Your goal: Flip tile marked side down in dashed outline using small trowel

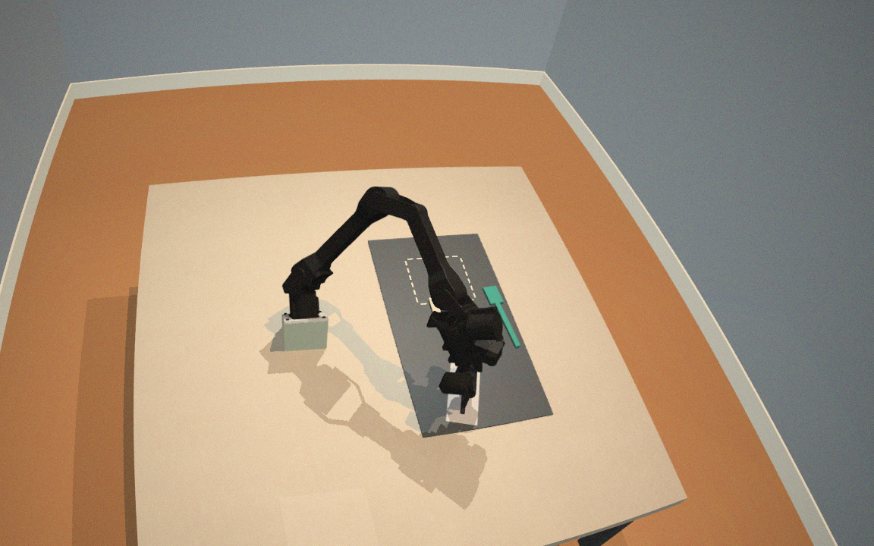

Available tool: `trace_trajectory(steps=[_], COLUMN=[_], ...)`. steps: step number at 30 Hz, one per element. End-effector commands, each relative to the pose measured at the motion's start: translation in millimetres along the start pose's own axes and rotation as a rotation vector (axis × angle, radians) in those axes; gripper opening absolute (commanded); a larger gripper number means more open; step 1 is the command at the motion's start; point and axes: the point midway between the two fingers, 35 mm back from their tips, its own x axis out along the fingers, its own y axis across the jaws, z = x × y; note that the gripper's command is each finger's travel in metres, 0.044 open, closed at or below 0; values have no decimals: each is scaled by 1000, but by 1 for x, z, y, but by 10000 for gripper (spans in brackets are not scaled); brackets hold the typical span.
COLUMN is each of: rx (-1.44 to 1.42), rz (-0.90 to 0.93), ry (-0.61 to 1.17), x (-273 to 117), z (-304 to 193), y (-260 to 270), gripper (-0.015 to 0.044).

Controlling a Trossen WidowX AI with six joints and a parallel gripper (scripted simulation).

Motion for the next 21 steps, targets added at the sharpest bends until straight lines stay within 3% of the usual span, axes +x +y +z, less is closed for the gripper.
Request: trace_trajectory(steps=[1, 21], rx=[148, 704], rz=[6, 135], ry=[-26, -147], x=[-14, -6], z=[-2, -20], y=[0, 14], gripper=[300, 300])
